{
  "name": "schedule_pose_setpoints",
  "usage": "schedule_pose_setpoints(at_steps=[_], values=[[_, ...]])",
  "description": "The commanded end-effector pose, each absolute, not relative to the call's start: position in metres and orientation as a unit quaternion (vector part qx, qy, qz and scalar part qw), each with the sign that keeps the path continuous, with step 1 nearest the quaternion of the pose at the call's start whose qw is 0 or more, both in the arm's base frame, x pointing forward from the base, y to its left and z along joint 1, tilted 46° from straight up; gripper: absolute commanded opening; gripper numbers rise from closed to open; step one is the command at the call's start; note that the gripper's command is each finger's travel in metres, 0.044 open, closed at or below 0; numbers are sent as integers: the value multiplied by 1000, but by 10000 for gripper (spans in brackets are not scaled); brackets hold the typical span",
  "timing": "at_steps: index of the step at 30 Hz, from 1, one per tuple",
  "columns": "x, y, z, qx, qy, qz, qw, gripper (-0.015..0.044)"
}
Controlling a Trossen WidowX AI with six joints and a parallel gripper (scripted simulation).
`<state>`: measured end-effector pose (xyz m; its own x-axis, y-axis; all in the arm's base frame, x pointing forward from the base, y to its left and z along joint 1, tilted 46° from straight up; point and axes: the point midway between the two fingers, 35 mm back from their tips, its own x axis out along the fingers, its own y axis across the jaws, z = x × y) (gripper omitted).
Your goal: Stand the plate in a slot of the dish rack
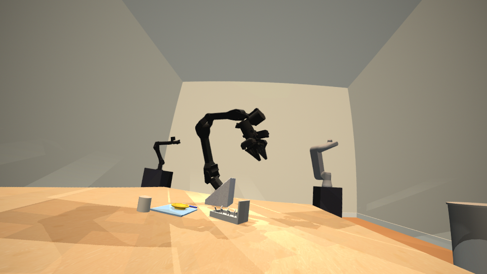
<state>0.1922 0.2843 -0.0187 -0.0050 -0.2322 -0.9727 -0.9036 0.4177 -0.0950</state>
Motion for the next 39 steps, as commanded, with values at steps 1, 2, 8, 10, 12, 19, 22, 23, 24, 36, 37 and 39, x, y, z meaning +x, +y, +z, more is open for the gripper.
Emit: schedule_pose_setpoints(at_steps=[1,2,8,10,12,19,22,23,24,36,37,39], values=[[214,260,-2,-425,657,240,575,400],[218,254,2,-421,660,225,580,400],[242,216,25,-394,677,131,608,400],[249,203,33,-384,681,99,616,400],[255,189,41,-375,683,67,623,400],[273,141,71,-340,685,-43,643,400],[277,120,85,-326,682,-90,648,400],[279,113,89,-321,681,-105,650,400],[280,105,93,-316,679,-121,651,400],[282,27,145,-264,646,-287,656,400],[282,26,146,-264,646,-289,656,400],[282,26,146,-264,646,-289,656,400]])
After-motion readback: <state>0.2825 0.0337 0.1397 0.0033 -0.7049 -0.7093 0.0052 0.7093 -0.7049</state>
